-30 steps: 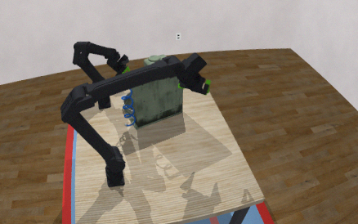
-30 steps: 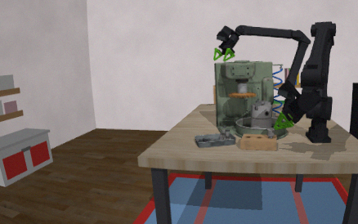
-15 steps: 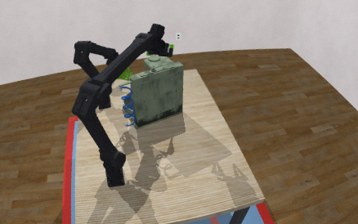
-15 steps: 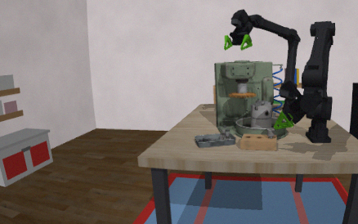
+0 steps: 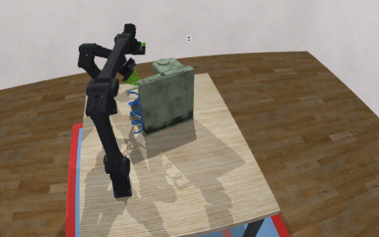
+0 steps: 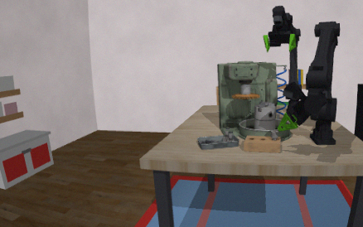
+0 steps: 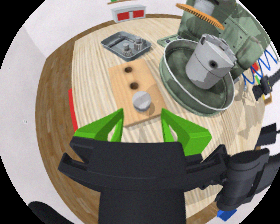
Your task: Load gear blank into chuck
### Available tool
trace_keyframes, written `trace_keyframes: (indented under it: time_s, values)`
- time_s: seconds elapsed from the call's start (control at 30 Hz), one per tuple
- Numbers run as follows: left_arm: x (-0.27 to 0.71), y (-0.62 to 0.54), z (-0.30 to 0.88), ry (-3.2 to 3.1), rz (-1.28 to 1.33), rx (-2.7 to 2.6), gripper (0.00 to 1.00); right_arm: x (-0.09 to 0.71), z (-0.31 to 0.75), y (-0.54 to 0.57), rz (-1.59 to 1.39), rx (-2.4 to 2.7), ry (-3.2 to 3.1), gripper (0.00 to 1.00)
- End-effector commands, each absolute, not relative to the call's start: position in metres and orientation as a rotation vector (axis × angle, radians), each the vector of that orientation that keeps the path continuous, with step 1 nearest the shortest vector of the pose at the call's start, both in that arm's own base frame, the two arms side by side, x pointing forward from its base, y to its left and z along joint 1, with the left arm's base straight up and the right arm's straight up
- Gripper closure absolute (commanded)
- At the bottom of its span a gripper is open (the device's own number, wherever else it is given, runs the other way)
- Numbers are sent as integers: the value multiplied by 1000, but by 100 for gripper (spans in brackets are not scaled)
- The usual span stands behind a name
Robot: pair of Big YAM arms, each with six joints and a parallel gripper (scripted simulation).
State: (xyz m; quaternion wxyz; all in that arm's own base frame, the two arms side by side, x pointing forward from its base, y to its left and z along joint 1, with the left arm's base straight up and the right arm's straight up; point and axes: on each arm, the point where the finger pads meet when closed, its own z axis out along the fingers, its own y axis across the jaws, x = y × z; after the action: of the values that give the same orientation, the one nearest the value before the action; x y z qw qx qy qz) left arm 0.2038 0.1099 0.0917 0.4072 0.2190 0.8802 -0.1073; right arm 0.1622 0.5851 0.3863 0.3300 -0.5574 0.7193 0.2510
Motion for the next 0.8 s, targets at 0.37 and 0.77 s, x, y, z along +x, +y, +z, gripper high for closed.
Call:
trace_keyframes:
  time_s: [0.37, 0.77]
  values:
    - [209, 110, 89, 2205, -269, 582, 47, 138, 421, 614, 724, -1446, 1808, 0]
    - [220, 102, 76, 2210, -275, 570, 47, 138, 421, 614, 724, -1446, 1808, 0]
